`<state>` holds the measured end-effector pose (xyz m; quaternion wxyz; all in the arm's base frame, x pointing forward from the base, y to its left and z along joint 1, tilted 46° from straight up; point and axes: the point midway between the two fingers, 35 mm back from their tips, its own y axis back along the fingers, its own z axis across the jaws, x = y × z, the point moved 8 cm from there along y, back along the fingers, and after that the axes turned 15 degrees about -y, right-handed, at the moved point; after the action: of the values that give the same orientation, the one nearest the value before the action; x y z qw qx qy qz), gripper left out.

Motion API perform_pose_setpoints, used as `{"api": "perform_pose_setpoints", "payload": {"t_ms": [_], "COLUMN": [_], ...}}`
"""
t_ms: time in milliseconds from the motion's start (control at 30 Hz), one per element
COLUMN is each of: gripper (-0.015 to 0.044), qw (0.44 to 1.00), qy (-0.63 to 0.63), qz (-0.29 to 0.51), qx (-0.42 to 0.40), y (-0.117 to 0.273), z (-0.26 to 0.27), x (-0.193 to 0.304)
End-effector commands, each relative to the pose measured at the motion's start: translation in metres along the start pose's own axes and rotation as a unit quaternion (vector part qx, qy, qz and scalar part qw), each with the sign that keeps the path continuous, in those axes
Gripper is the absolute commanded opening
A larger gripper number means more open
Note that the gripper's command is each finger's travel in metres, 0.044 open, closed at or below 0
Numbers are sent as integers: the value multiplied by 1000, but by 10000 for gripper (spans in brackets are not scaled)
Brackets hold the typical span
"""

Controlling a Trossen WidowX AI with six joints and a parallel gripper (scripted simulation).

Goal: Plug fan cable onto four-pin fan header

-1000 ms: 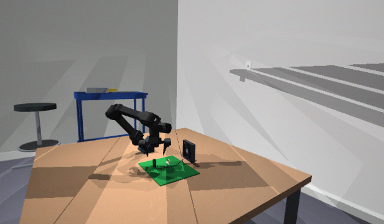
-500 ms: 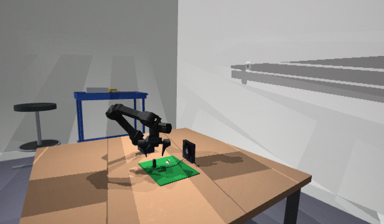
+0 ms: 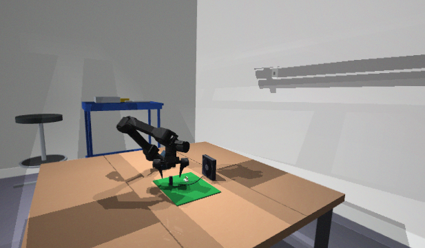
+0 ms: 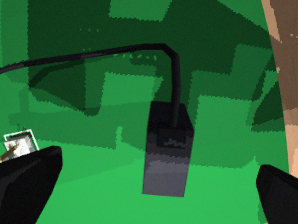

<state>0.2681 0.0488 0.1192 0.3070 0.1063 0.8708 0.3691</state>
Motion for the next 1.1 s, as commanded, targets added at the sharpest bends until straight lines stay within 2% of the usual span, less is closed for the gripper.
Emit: {"api": "perform_pose_setpoints", "payload": {"t_ms": [0, 467, 1000, 1067], "gripper": [440, 440, 20, 0], "qw": [1000, 1000, 1000, 1000], "qy": [5, 5, 0, 0], "qz": [-1, -2, -1, -1], "qx": [3, 4, 1, 1], "y": [-9, -22, -20, -20], "z": [-1, -2, -1, -1], "x": [1, 2, 1, 1]}}
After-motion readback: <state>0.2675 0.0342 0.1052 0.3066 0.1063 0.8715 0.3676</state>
